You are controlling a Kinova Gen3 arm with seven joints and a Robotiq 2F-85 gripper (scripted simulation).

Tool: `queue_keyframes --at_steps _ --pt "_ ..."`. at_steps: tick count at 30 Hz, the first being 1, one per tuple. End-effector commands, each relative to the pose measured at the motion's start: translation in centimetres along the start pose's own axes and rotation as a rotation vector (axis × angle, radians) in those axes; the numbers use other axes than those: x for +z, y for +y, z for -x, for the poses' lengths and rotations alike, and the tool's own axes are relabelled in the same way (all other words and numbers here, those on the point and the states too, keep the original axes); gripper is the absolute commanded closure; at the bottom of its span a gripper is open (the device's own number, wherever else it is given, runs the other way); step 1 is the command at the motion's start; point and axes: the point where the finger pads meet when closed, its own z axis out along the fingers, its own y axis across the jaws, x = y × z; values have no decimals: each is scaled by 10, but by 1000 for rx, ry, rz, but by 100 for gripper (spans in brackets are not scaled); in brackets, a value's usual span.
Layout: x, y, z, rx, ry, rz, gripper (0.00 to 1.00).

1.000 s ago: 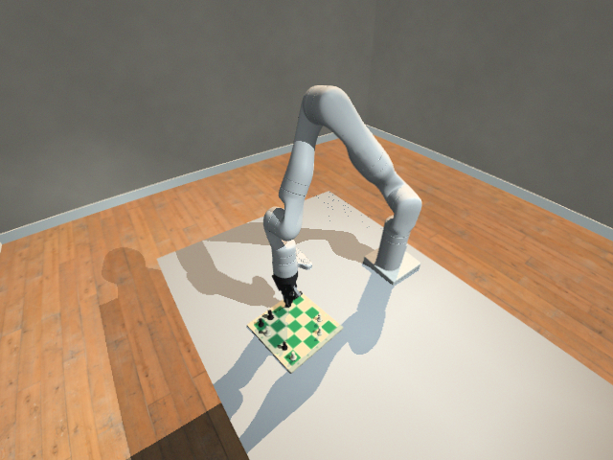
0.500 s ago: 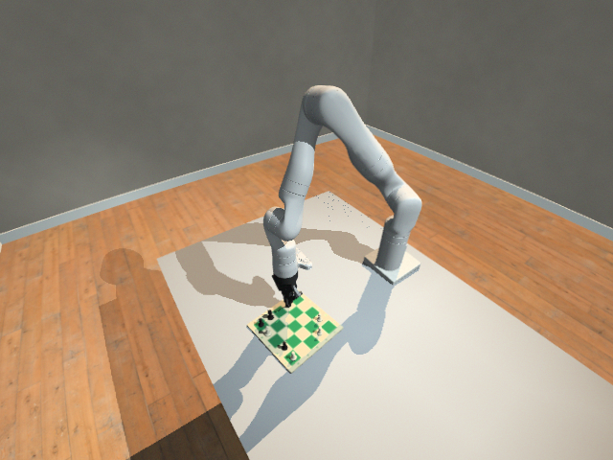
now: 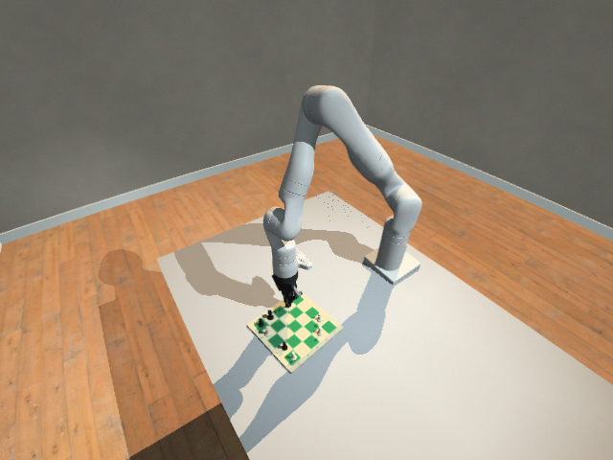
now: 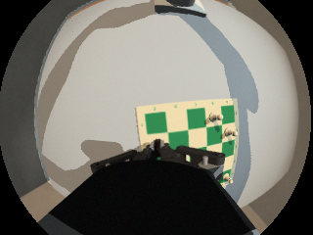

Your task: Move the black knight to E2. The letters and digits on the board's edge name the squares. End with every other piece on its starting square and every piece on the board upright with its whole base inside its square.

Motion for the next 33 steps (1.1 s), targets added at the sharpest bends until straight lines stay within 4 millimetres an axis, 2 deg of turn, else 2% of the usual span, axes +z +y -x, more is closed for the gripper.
queue_keyframes --at_steps 1,33 --pt "-1 0 0 0 -2 -1 100" --pt "3 0 0 0 -2 -1 100"
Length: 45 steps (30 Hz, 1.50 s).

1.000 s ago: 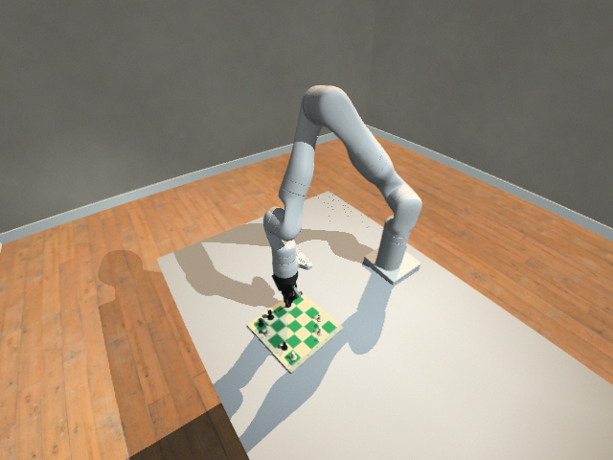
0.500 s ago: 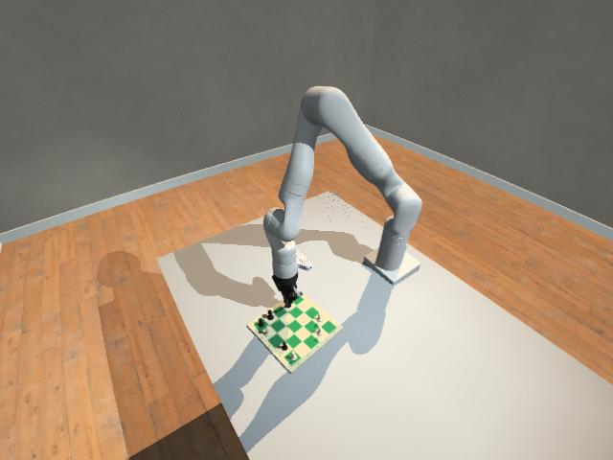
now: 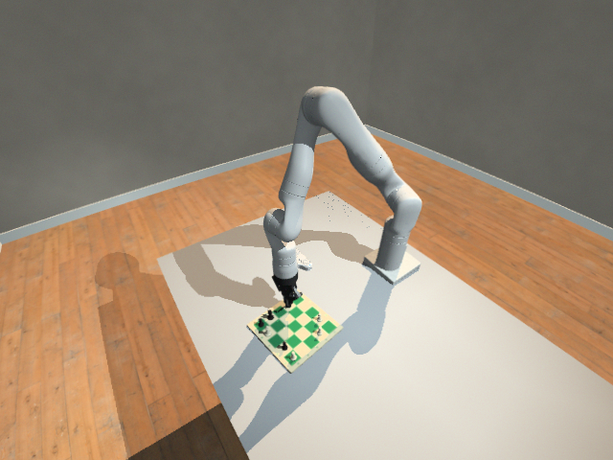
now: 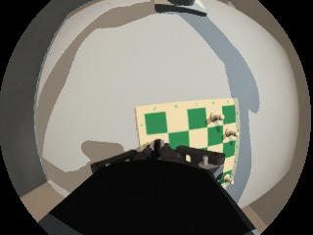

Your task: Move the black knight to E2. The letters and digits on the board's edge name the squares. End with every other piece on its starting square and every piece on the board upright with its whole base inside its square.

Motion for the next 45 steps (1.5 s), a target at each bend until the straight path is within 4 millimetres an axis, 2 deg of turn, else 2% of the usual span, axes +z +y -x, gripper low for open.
queue_keyframes --at_steps 1,25,26,28,29,33,34,36,37,39,40,45 --pt "-1 0 0 0 -2 -1 100" --pt "-1 0 0 0 -2 -1 100" --pt "-1 0 0 0 -2 -1 93" --pt "-1 0 0 0 -2 -1 93" --pt "-1 0 0 0 -2 -1 85" --pt "-1 0 0 0 -2 -1 85" --pt "-1 0 0 0 -2 -1 78" --pt "-1 0 0 0 -2 -1 78" --pt "-1 0 0 0 -2 -1 71" --pt "-1 0 0 0 -2 -1 71" --pt "-1 0 0 0 -2 -1 63" --pt "-1 0 0 0 -2 -1 63"
